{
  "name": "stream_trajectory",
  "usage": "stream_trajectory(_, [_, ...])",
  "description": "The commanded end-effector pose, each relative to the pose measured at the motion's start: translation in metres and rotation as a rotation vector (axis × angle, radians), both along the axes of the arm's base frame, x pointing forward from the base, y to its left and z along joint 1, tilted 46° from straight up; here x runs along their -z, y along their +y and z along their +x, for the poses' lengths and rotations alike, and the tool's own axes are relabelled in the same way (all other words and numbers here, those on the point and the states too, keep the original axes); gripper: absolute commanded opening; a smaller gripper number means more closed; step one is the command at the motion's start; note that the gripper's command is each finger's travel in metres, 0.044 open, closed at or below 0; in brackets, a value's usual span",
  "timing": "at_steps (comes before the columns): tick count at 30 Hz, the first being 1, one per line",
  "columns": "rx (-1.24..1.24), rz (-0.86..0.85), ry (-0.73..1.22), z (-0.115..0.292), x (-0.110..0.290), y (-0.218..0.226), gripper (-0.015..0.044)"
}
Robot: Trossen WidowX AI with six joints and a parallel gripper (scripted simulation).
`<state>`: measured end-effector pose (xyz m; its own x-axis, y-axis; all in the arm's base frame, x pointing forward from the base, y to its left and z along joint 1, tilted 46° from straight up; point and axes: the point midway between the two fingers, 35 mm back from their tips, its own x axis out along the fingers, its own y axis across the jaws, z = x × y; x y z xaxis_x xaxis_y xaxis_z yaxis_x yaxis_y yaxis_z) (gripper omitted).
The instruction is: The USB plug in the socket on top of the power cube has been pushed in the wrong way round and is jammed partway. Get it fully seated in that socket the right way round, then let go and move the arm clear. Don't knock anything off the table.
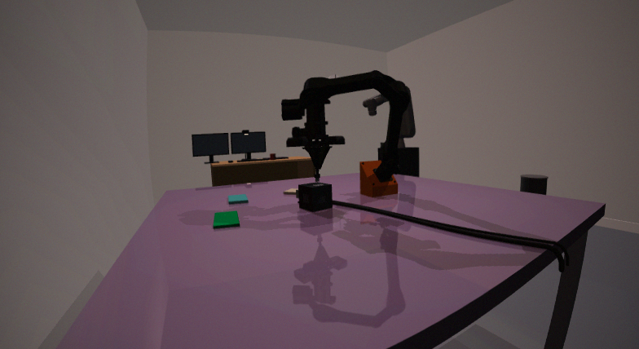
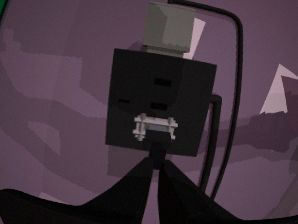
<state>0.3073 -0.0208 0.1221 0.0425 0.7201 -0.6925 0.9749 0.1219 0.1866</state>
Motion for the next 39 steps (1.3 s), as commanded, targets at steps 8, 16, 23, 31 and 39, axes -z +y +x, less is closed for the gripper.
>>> stream_trajectory(8, [0.003,0.005,-0.001,0.0002,-0.0005,0.0022,0.0000])
stream_trajectory(16, [0.003,0.006,-0.001,0.0000,-0.0005,0.0035,0.0000])
stream_trajectory(23, [0.003,0.007,-0.001,-0.0002,-0.0005,0.0047,0.0000])
stream_trajectory(31, [0.002,0.008,-0.001,-0.0004,-0.0005,0.0060,0.0000])
stream_trajectory(39, [0.002,0.009,-0.001,-0.0004,0.0000,0.0069,0.0000])
